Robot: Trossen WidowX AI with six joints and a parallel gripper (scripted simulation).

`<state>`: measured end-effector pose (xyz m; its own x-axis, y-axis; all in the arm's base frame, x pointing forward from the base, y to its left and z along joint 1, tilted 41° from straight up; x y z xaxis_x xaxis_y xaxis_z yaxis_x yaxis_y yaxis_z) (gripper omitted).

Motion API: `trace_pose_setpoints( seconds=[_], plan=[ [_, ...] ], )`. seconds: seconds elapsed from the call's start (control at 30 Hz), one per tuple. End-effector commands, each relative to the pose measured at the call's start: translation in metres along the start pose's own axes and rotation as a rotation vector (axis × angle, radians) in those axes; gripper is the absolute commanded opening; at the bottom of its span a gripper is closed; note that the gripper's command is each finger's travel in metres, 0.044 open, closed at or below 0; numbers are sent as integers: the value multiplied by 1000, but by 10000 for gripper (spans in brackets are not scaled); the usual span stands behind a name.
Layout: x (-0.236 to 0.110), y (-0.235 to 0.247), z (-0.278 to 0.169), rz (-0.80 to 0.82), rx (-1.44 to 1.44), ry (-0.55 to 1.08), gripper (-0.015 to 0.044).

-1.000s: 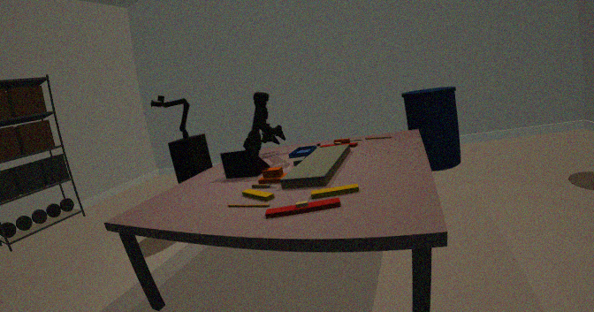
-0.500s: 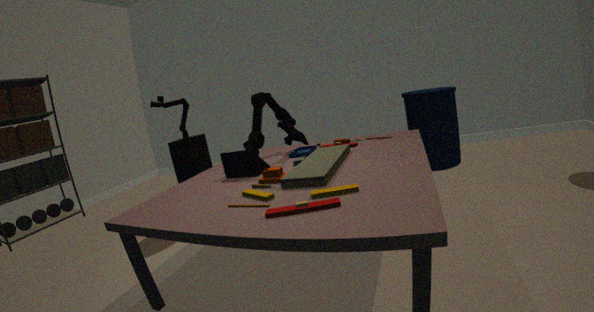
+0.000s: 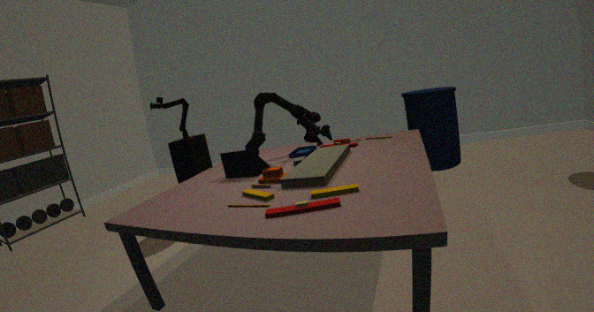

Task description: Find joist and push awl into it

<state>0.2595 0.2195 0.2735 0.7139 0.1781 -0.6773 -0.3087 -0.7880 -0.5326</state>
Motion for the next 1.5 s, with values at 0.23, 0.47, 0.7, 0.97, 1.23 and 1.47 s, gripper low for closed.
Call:
trace_pose_setpoints(
  seconds=[0.23, 0.47, 0.7, 0.97, 1.23, 1.47],
  plan=[
    [73, 88, -68, 284, 332, 5, 440],
    [111, 181, -98, 478, 714, -51, 440],
    [123, 291, -111, 664, 1146, -132, 440],
    [103, 411, -94, 784, 1754, -238, 440],
    [64, 497, -47, 736, 2427, -357, 440],
    [52, 515, -30, 677, 2639, -401, 440]
  ],
)
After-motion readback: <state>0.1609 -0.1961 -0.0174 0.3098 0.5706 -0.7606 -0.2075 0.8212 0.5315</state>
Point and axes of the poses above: the point midway between the two fingers, 35 mm back from their tips, its own x axis out along the fingers, its own y axis across the jaws, z = x × y, the point moved 7 cm from there along -x, back along the fingers, and after that the axes turned 13 degrees about -x, right-handed, at the moved point
